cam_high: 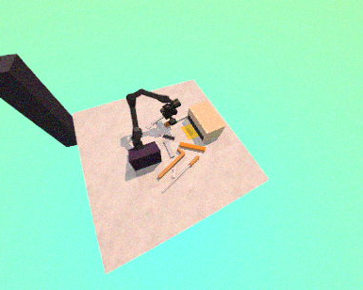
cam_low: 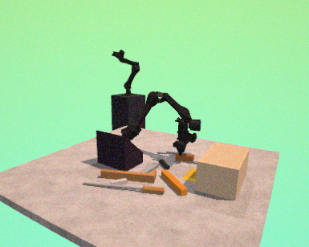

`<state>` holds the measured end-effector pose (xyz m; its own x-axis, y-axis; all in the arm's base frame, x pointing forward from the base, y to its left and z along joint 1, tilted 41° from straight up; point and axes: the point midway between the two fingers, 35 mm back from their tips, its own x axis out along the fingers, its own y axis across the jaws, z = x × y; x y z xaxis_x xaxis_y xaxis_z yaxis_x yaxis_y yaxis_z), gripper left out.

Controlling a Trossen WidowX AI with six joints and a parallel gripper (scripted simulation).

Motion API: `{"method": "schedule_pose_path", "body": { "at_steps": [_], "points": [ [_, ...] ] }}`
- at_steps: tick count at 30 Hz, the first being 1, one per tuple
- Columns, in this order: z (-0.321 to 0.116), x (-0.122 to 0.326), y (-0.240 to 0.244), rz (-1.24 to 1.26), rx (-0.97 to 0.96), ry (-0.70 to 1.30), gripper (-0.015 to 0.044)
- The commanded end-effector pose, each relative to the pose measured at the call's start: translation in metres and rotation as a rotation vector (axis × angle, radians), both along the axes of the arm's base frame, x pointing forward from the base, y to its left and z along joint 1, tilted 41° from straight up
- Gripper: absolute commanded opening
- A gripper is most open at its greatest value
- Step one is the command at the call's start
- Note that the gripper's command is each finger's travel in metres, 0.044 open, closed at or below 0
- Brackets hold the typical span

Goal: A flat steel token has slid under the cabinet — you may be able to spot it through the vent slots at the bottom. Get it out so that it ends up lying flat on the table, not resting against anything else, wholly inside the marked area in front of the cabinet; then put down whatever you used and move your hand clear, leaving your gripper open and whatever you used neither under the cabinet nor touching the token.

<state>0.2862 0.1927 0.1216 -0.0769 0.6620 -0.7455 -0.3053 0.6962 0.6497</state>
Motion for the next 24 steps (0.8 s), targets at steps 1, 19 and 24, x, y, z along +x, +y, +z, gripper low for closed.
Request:
{"method": "schedule_pose_path", "body": {
  "at_steps": [1, 19, 24],
  "points": [
    [-0.008, -0.001, 0.005, -0.001, -0.006, 0.007, 0.0270],
    [-0.023, -0.007, 0.024, -0.001, -0.003, 0.008, 0.0270],
    [-0.020, -0.006, 0.024, 0.002, 0.002, 0.005, 0.0217]
  ]
}}
